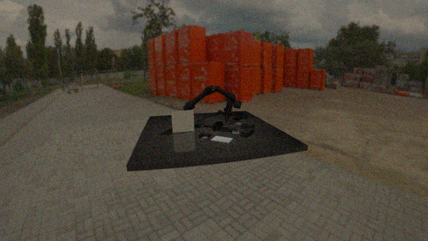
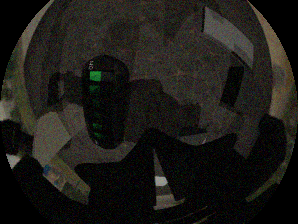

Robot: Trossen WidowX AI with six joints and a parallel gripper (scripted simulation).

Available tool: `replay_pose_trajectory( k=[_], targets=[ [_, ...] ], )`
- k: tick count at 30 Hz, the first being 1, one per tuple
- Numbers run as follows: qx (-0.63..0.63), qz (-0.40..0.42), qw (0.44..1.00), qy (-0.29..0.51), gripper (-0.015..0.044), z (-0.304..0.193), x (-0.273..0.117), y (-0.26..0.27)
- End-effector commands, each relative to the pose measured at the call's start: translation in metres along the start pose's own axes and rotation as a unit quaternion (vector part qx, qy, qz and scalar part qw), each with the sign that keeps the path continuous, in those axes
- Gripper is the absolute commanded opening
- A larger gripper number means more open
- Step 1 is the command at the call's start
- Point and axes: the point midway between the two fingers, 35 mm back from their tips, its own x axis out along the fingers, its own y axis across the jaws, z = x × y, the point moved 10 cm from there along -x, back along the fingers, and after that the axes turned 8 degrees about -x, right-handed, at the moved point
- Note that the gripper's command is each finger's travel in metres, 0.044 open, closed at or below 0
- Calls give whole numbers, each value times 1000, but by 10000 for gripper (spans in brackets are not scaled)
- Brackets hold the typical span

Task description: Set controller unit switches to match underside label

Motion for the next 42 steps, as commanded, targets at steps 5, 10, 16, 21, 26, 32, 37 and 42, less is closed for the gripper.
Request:
replay_pose_trajectory(
  k=[5, 10, 16, 21, 26, 32, 37, 42],
  targets=[
    [38, -51, 998, 25, 0, 36, -2, 24],
    [64, -88, 994, 33, 0, 57, 0, 45],
    [92, -133, 986, 34, 0, 78, 6, 74],
    [115, -170, 978, 27, 0, 93, 14, 100],
    [136, -205, 969, 13, 0, 103, 24, 128],
    [153, -235, 960, -4, 0, 109, 34, 154],
    [153, -235, 960, -4, 0, 110, 35, 154],
    [152, -228, 962, 1, 0, 106, 32, 150]
  ],
)
